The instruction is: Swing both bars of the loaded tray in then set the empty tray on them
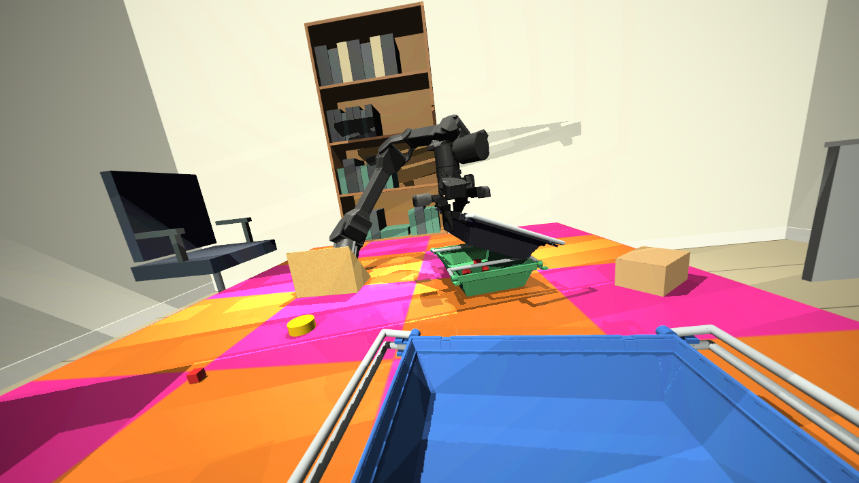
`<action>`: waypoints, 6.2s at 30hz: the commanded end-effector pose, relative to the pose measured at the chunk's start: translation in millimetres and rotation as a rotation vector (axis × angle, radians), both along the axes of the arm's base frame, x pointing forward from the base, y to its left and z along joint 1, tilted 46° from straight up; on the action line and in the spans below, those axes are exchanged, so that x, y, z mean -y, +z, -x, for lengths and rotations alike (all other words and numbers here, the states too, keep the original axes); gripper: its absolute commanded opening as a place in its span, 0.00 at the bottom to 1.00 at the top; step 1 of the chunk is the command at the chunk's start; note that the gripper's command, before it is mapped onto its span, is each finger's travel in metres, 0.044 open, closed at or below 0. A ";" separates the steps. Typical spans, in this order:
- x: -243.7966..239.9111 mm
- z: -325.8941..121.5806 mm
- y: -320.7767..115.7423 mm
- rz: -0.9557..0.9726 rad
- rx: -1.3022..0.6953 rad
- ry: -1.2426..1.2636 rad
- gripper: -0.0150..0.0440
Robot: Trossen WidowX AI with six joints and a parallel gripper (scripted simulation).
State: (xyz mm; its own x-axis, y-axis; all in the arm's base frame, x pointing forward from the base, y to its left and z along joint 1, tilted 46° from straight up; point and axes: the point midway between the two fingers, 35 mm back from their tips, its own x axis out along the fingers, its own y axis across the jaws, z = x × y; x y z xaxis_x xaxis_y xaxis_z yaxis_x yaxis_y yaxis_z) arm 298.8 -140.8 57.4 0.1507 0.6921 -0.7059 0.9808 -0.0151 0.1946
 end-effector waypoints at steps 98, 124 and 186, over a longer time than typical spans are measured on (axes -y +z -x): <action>-19.7 11.9 -17.4 -0.004 -0.004 -0.014 0.25; -26.4 14.5 -21.2 -0.006 -0.015 -0.005 0.25; -33.4 16.5 -26.7 -0.006 -0.015 -0.005 0.25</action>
State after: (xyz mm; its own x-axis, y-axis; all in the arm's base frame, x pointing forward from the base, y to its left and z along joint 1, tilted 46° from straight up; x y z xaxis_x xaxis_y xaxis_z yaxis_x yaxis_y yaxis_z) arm 284.7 -115.2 32.9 0.1754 0.6897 -0.7025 0.9788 -0.0457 0.1995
